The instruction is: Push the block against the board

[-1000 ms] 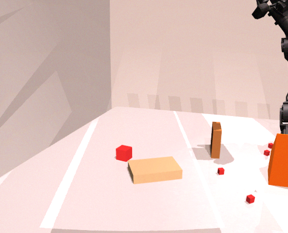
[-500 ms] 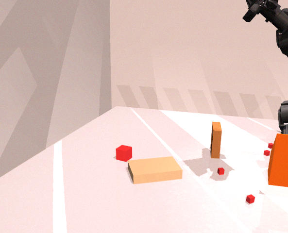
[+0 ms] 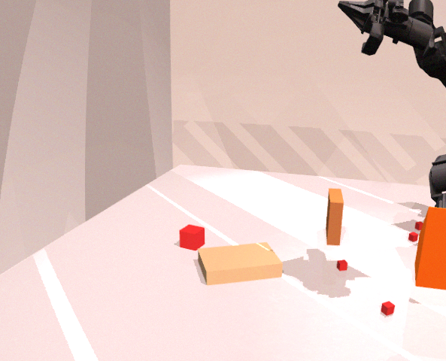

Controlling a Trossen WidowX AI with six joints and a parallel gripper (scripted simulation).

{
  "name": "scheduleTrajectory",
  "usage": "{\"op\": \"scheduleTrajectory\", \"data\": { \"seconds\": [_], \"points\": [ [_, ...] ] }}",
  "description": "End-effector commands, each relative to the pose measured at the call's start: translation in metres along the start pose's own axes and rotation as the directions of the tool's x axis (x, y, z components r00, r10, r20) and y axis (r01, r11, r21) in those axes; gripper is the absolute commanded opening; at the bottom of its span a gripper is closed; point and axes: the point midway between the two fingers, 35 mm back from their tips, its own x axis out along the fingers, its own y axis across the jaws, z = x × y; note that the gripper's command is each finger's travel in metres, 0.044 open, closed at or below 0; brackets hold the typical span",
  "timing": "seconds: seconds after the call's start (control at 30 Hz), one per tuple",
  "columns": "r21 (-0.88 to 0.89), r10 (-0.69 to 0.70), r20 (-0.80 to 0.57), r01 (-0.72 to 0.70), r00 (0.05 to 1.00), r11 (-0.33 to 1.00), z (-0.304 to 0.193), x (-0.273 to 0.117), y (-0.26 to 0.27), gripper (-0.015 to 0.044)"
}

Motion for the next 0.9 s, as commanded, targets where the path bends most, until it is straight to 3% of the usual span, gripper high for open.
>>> {"op": "scheduleTrajectory", "data": {
  "seconds": [0.0, 0.43, 0.87],
  "points": [
    [0.046, 0.101, -0.069, -0.097, 0.993, 0.994, -0.013, 0.011, 0.025, 0.0000],
    [0.236, 0.375, -0.292, -0.314, 0.880, 0.920, -0.065, 0.024, 0.098, 0.0000],
    [0.466, 0.584, -0.506, -0.369, 0.635, 0.804, -0.125, 0.007, 0.158, 0.0000]
  ]
}}
